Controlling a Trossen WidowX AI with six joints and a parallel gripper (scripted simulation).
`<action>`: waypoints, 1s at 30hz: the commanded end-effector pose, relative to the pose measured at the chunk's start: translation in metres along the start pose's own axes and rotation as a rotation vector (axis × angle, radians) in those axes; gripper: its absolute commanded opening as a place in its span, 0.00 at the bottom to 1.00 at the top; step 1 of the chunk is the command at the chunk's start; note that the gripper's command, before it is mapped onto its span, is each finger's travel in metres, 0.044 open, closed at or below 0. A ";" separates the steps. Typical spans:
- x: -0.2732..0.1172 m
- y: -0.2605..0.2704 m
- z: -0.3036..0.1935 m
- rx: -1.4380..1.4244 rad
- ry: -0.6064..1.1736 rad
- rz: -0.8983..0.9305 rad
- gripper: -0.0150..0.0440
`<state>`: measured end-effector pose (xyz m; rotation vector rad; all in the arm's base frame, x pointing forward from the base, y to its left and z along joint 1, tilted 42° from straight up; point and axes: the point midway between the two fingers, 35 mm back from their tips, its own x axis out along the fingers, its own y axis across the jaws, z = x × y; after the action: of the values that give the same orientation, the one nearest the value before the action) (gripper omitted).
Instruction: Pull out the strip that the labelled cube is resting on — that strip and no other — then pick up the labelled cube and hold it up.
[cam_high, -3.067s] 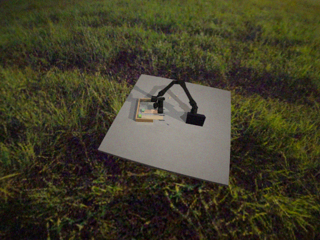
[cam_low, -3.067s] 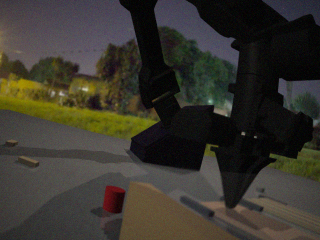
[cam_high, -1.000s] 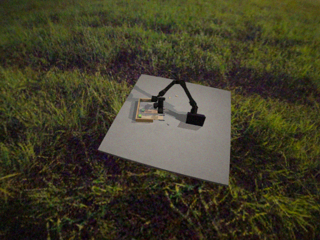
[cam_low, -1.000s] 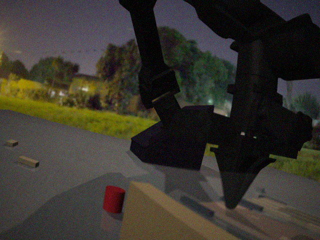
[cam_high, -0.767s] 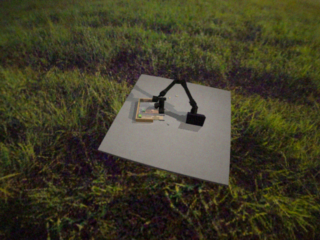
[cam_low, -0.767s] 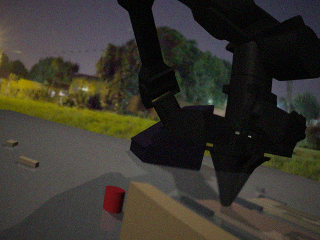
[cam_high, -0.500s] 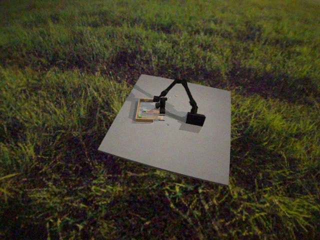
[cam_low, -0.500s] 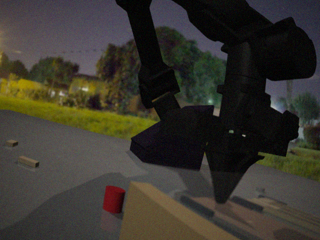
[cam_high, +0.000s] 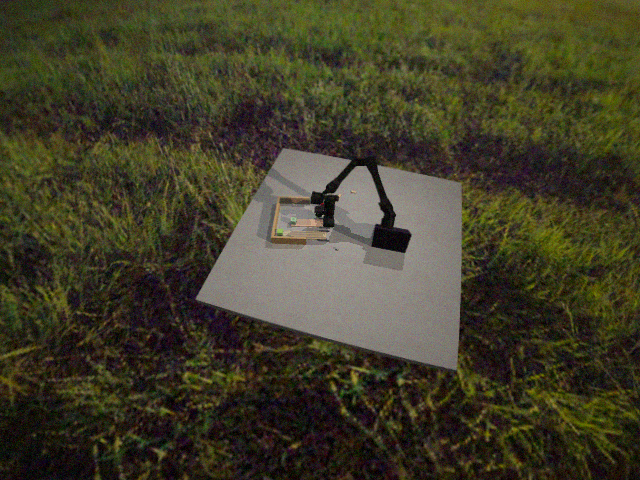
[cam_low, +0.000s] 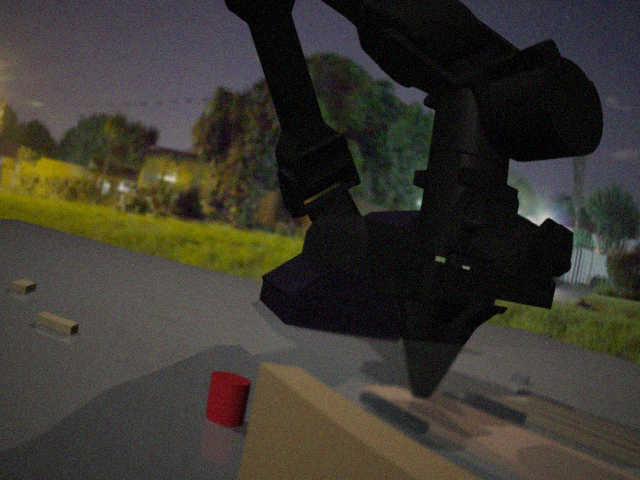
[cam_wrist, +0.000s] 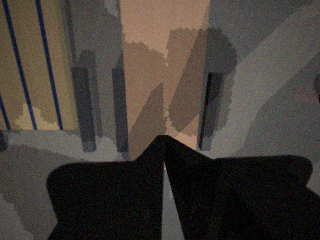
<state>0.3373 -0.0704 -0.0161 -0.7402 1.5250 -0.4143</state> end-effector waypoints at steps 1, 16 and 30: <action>0.005 0.000 -0.013 -0.009 0.023 0.000 0.25; 0.006 0.001 -0.035 -0.010 0.024 0.000 0.25; 0.005 0.001 -0.056 -0.010 0.025 0.000 0.25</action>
<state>0.2952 -0.0771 -0.0116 -0.7407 1.5213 -0.4132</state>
